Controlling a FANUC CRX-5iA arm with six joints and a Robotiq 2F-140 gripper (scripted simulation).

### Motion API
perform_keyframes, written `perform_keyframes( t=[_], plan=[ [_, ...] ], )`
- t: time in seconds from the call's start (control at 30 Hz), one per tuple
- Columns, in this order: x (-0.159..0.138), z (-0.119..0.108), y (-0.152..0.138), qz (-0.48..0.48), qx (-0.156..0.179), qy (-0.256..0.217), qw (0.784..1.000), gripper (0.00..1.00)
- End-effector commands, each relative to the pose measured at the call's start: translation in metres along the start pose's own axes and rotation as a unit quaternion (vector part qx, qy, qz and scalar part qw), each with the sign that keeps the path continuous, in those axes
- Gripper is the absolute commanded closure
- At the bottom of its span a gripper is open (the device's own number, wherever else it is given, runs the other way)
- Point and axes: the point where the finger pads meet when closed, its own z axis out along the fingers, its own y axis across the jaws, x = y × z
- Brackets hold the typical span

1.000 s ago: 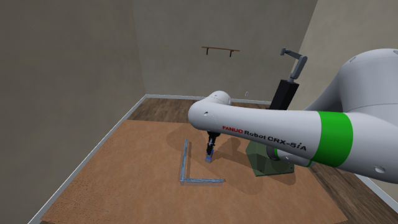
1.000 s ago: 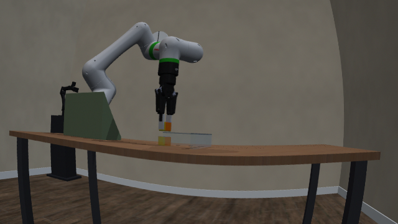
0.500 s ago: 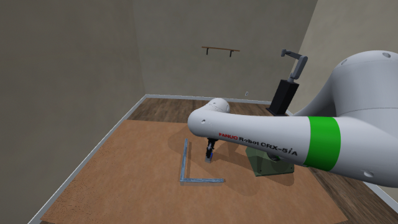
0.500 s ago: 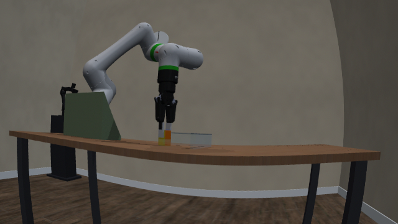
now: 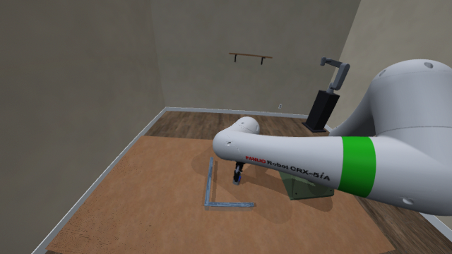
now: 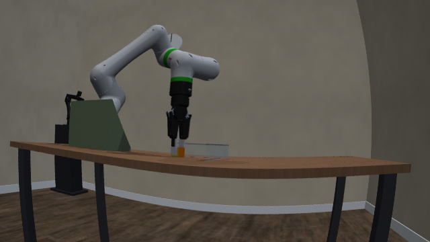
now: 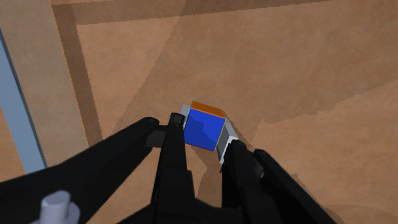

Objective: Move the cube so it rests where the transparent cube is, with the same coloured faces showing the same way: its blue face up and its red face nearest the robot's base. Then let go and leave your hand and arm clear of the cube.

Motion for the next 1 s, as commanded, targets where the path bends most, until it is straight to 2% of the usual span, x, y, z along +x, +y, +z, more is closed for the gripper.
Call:
perform_keyframes(
  t=[0.0, 0.57, 0.6, 0.97],
  plan=[
    [0.0003, 0.001, 0.0001, 0.0, 0.0, 0.0, 1.0, 1.0],
    [0.0003, 0.0012, 0.0001, 0.0, 0.0, 0.0, 1.0, 1.0],
    [0.0003, 0.0012, 0.0001, 0.0, 0.0, 0.0, 1.0, 0.63],
    [0.0003, 0.0012, 0.0001, 0.0, 0.0, 0.0, 1.0, 0.63]
  ],
)
